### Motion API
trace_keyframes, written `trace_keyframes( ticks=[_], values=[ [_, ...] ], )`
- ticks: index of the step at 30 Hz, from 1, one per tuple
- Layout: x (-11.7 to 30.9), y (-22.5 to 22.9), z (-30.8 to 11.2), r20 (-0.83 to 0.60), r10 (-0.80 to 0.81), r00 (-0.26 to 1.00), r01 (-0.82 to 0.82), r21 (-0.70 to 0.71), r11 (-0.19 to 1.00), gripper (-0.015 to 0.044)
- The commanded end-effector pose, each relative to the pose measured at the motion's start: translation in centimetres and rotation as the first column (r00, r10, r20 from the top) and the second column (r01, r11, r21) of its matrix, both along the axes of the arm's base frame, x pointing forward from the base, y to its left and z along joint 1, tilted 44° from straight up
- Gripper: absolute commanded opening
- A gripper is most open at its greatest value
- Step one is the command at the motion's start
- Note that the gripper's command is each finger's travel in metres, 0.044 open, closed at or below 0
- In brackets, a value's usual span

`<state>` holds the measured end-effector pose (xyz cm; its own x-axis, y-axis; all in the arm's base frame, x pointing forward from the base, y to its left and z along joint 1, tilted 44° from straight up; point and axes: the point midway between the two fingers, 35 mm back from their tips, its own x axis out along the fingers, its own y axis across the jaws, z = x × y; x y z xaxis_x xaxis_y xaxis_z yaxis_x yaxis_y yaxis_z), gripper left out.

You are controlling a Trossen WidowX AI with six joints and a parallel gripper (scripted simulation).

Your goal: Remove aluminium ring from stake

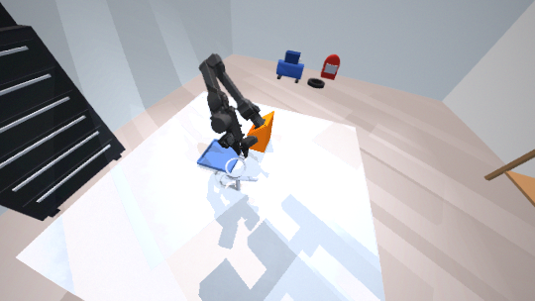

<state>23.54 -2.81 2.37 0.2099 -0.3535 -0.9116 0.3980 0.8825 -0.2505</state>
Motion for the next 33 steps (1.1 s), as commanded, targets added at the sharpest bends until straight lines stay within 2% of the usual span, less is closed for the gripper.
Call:
trace_keyframes(
  ticks=[1,18,23,33],
  values=[
    [-0.1,-0.2,0.7,-0.023,0.063,0.998,-0.062,0.035,0.997,0.0000],
    [-1.2,-0.9,3.0,-0.065,0.326,0.943,-0.312,0.160,0.936,0.0000],
    [-1.4,-1.1,2.8,-0.074,0.321,0.944,-0.307,0.156,0.939,0.0000],
    [-4.1,-9.0,4.5,-0.087,0.339,0.937,-0.321,0.173,0.931,0.0000]
  ],
)
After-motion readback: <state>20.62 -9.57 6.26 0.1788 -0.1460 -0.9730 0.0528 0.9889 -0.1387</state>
